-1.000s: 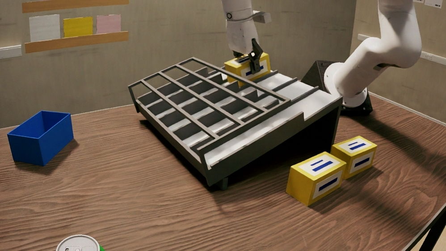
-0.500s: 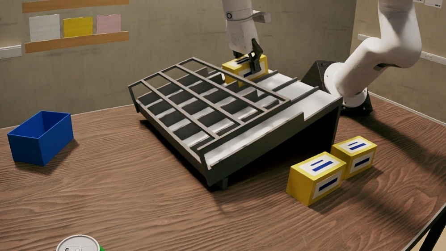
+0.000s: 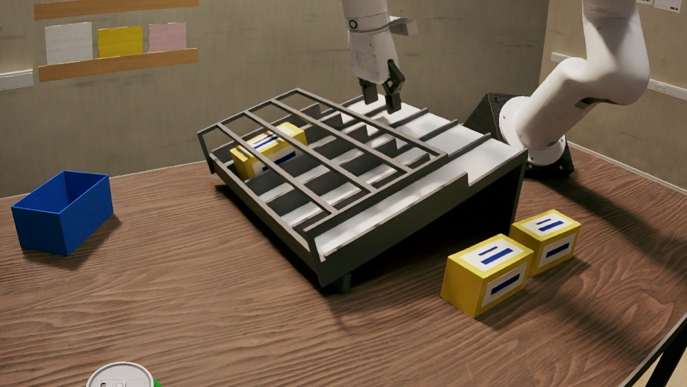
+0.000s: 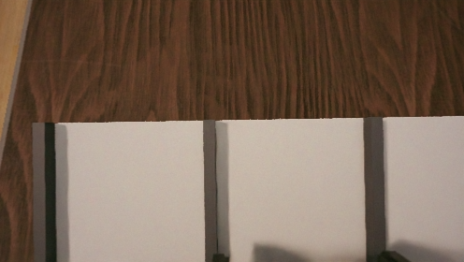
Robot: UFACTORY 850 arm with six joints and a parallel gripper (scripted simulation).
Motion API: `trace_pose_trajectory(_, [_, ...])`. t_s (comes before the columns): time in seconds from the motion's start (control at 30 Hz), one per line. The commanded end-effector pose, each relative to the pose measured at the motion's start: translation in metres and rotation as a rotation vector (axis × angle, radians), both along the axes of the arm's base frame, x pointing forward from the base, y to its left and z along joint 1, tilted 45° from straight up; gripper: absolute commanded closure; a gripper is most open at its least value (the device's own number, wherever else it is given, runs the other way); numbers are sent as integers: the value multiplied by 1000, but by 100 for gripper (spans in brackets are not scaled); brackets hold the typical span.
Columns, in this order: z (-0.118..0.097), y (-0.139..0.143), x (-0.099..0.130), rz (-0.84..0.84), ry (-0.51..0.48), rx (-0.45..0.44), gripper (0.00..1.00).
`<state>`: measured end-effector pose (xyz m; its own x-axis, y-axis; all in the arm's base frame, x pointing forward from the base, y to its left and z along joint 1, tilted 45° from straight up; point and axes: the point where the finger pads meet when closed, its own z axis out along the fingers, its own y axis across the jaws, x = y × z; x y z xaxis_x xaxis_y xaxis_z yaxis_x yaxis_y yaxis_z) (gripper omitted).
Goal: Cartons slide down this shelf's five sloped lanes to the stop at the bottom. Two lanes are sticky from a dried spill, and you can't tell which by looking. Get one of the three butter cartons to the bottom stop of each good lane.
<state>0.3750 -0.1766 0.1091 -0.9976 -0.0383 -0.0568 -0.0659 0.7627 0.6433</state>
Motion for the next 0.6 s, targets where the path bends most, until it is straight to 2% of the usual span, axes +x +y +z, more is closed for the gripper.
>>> trace_pose_trajectory(0.0, [0,-1,0,-1,-1,-1,23])
trace_pose_trajectory(0.57, [0,-1,0,-1,-1,-1,22])
